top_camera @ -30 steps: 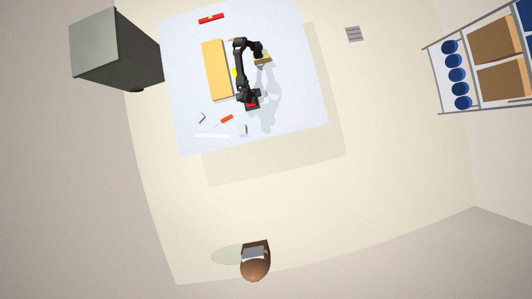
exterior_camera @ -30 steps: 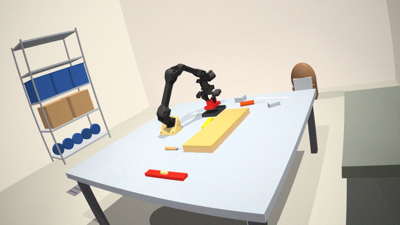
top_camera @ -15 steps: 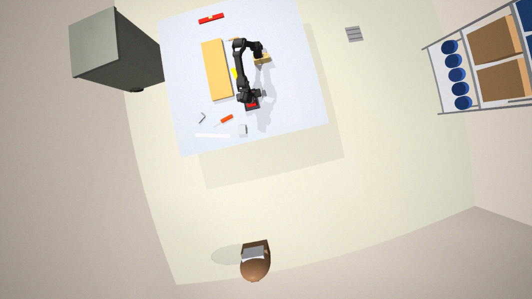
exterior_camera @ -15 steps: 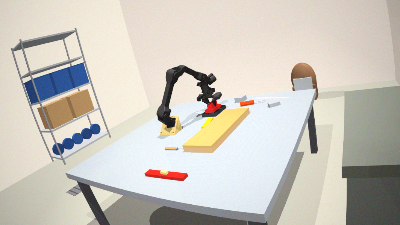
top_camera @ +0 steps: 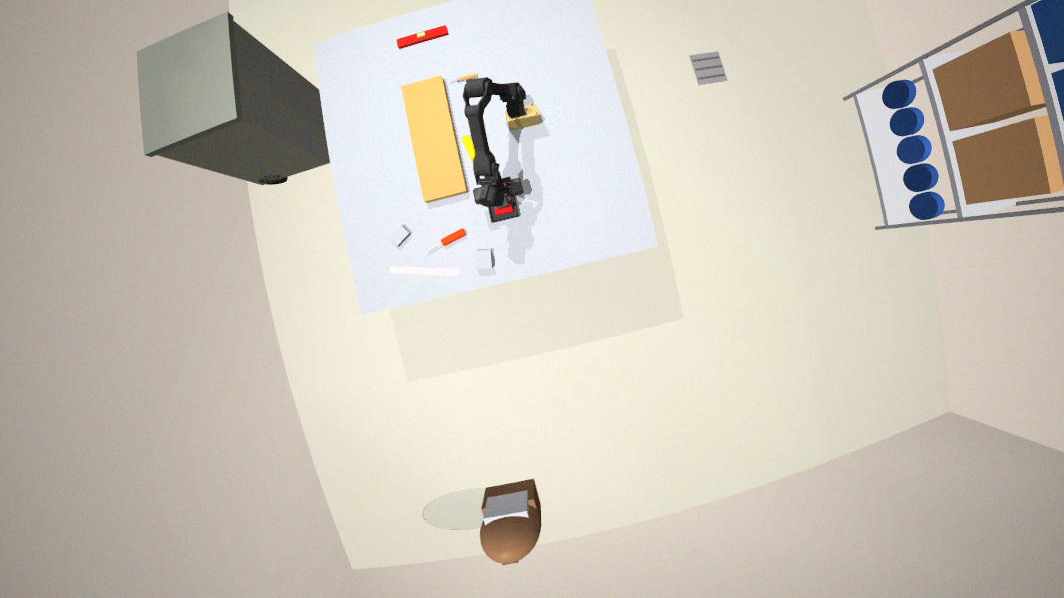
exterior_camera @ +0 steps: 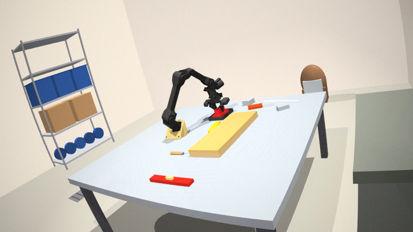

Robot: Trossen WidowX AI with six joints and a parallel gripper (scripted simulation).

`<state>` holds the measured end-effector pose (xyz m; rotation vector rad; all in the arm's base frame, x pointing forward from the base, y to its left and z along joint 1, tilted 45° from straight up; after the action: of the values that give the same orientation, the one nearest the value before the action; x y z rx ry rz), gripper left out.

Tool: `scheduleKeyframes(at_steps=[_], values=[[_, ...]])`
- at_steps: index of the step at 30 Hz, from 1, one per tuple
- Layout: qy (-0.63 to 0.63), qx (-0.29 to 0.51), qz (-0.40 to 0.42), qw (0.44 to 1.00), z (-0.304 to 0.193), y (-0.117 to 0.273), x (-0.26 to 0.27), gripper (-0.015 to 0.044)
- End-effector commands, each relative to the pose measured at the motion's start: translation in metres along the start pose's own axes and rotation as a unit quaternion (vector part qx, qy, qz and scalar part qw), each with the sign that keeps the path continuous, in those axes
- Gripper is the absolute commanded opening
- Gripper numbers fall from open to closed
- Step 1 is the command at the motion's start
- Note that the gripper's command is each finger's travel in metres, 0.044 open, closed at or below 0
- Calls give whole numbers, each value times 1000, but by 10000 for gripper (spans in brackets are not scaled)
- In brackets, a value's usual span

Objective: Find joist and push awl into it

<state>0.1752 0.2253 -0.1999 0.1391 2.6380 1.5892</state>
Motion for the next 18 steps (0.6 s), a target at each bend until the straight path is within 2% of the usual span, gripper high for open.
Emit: scheduleKeyframes(at_steps=[1,9,13,16,18], values=[[-1,0,0,1000,0,0,0,131],[-1,0,0,1000,1,3,0,341],[0,-1,0,1000,14,35,-2,440],[0,-1,1,1000,25,81,0,440],[1,-1,1,1000,26,93,1,440]])
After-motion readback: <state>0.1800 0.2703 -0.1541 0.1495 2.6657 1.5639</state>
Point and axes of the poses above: the point midway between the two fingers, 35 mm back from their tips, its own y axis back along the fingers, its own x axis across the jaws, z = x × y, the point moved 2 cm from there along y, back along the fingers, and after that the axes turned 1 degree about y, right-handed, at the moved point
